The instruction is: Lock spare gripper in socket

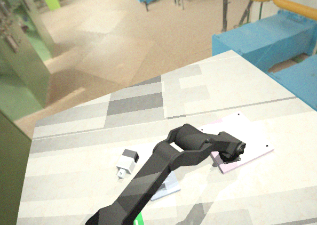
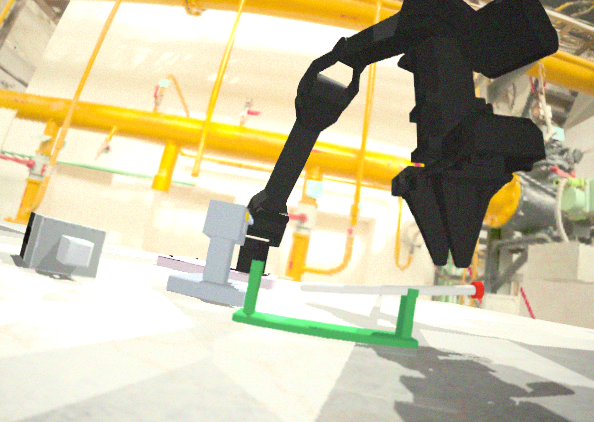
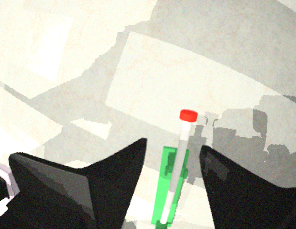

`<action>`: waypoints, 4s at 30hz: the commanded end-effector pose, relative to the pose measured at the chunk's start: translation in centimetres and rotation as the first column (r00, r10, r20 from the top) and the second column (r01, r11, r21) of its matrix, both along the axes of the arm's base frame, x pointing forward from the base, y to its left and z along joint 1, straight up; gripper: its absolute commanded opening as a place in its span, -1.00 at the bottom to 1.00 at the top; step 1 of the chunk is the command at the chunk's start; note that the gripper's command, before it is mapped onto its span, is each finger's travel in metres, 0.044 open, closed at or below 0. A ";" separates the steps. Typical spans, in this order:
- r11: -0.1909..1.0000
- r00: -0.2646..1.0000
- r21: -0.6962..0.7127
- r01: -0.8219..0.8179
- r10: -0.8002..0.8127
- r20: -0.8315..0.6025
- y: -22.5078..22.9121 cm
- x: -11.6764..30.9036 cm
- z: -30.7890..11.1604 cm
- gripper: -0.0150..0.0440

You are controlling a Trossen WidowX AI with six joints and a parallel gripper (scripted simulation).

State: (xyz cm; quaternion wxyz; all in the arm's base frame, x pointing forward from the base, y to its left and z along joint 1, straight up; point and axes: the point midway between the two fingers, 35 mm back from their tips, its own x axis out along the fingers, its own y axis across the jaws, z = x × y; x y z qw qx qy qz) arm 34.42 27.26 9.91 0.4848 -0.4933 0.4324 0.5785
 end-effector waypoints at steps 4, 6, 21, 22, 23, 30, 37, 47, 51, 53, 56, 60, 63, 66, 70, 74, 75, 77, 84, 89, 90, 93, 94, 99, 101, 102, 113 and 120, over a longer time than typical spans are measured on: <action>1.000 1.000 -0.002 0.000 0.000 -0.002 -0.1 -0.1 1.8 0.19; 1.000 1.000 -0.003 0.000 0.000 -0.004 -0.1 -0.1 2.3 0.19; 1.000 0.998 0.003 0.008 -0.008 0.062 -6.3 1.3 7.9 0.12; 1.000 0.998 0.003 0.008 -0.008 0.062 -6.3 1.3 7.9 0.12; 1.000 0.998 0.003 0.008 -0.008 0.062 -6.3 1.3 7.9 0.12; 1.000 0.998 0.003 0.008 -0.008 0.062 -6.1 1.5 6.3 0.12; 1.000 0.998 0.003 0.008 -0.008 0.062 -6.1 1.6 0.9 0.12; 1.000 0.998 0.003 0.008 -0.008 0.062 -6.0 1.7 -0.3 0.12; 1.000 0.998 0.003 0.008 -0.008 0.062 -5.9 1.8 -1.0 0.12; 1.000 0.998 0.003 0.008 -0.008 0.062 -5.9 1.8 -1.3 0.12; 1.000 0.998 0.003 0.008 -0.008 0.062 -5.9 1.8 -1.8 0.12; 1.000 0.998 0.003 0.008 -0.008 0.062 -5.9 1.8 -2.4 0.12; 1.000 0.998 0.003 0.008 -0.008 0.062 -5.9 1.9 -2.9 0.12; 1.000 0.998 0.003 0.008 -0.008 0.062 -5.9 1.9 -3.4 0.12; 1.000 0.998 0.003 0.008 -0.008 0.062 -5.9 1.8 -4.1 0.12; 1.000 0.998 0.003 0.008 -0.008 0.062 -5.9 1.8 -4.7 0.12; 1.000 0.998 0.003 0.008 -0.008 0.062 -5.9 1.8 -4.9 0.12; 1.000 0.998 0.003 0.008 -0.008 0.062 -5.9 1.8 -5.1 0.12; 1.000 0.998 0.003 0.008 -0.008 0.062 -5.9 1.8 -5.1 0.12; 1.000 0.998 0.003 0.008 -0.008 0.062 -5.9 1.8 -5.1 0.12; 1.000 0.998 0.003 0.008 -0.008 0.062 -5.9 1.8 -5.1 0.12; 1.000 0.998 0.003 0.008 -0.008 0.062 -5.9 1.8 -5.1 -0.15; 1.000 0.998 0.003 0.008 -0.008 0.062 -5.9 1.8 -5.1 -0.24; 1.000 0.998 0.003 0.008 -0.008 0.062 -5.9 1.8 -5.1 -0.48; 1.000 0.998 0.003 0.008 -0.008 0.062 -5.9 1.8 -5.1 -0.49; 1.000 0.998 0.003 0.008 -0.008 0.062 -5.9 1.8 -5.1 -0.49; 1.000 0.998 0.004 0.012 -0.012 0.059 -5.9 1.7 -3.9 -0.49; 1.000 0.999 -0.007 0.012 -0.012 0.039 -6.1 1.3 -3.0 -0.49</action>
